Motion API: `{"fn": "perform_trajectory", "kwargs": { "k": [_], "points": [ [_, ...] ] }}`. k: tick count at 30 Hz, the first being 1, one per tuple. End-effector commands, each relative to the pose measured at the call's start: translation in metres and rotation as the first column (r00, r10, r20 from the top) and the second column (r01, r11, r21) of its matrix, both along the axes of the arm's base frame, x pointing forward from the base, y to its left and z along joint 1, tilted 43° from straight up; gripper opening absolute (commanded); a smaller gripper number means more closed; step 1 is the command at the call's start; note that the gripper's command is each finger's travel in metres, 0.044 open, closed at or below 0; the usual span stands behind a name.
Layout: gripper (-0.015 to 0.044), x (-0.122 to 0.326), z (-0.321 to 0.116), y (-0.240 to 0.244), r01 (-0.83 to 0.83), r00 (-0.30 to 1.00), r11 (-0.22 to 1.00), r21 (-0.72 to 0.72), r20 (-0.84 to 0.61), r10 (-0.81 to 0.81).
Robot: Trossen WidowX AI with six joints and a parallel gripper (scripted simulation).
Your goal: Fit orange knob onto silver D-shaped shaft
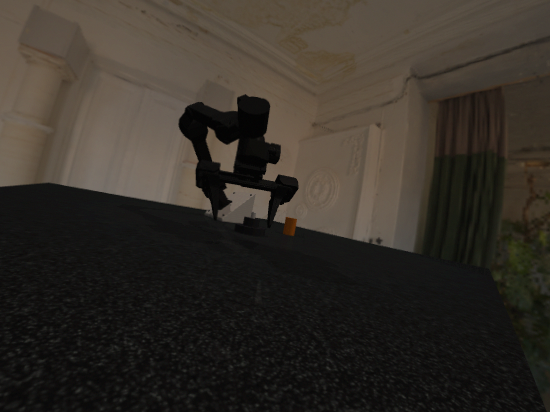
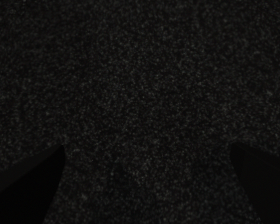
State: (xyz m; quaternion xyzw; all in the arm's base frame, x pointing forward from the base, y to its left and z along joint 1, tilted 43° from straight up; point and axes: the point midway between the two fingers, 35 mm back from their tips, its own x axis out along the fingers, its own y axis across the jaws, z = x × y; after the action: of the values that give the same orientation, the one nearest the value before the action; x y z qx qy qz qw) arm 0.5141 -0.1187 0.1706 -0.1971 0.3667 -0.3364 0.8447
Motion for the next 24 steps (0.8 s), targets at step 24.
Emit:
{"fn": "perform_trajectory", "kwargs": {
  "k": [24],
  "points": [
    [0.0440,-0.223,-0.177,0.296,-0.680,-0.151,0.662,0.316,-0.943,0.295]
  ]
}}
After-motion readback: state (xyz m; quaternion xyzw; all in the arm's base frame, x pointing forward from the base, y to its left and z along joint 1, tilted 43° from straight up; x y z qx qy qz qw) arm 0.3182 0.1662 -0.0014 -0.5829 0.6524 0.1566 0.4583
